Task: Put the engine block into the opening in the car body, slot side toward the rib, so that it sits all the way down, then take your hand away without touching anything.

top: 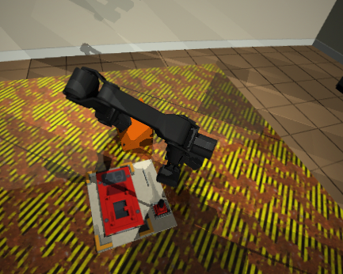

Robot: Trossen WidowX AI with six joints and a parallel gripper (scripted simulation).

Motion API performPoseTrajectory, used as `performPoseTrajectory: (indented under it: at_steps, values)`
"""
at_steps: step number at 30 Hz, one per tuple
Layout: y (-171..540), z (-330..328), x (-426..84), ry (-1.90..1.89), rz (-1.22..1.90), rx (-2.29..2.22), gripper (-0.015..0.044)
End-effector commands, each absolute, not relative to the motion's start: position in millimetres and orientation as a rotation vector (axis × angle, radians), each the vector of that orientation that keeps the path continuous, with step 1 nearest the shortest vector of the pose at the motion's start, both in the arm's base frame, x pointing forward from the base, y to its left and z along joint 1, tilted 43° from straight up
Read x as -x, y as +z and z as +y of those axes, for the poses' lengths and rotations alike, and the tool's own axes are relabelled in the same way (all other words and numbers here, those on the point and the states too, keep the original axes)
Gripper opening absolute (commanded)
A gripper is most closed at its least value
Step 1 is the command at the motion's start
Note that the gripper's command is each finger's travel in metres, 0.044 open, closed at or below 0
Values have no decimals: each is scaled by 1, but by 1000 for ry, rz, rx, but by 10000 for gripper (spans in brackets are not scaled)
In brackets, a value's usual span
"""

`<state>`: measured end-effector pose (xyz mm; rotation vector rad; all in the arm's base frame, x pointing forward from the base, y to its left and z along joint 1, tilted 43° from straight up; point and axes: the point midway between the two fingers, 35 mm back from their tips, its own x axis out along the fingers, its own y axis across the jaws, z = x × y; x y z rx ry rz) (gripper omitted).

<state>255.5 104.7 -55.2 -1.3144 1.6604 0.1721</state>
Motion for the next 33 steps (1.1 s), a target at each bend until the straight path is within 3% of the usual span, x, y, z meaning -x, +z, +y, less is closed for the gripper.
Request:
performPoseTrajectory:
  at_steps: [1,33]
  values:
    - [-56,108,-258,188,1647,1304,0]
    - [5,162,-259,193,1650,1302,0]
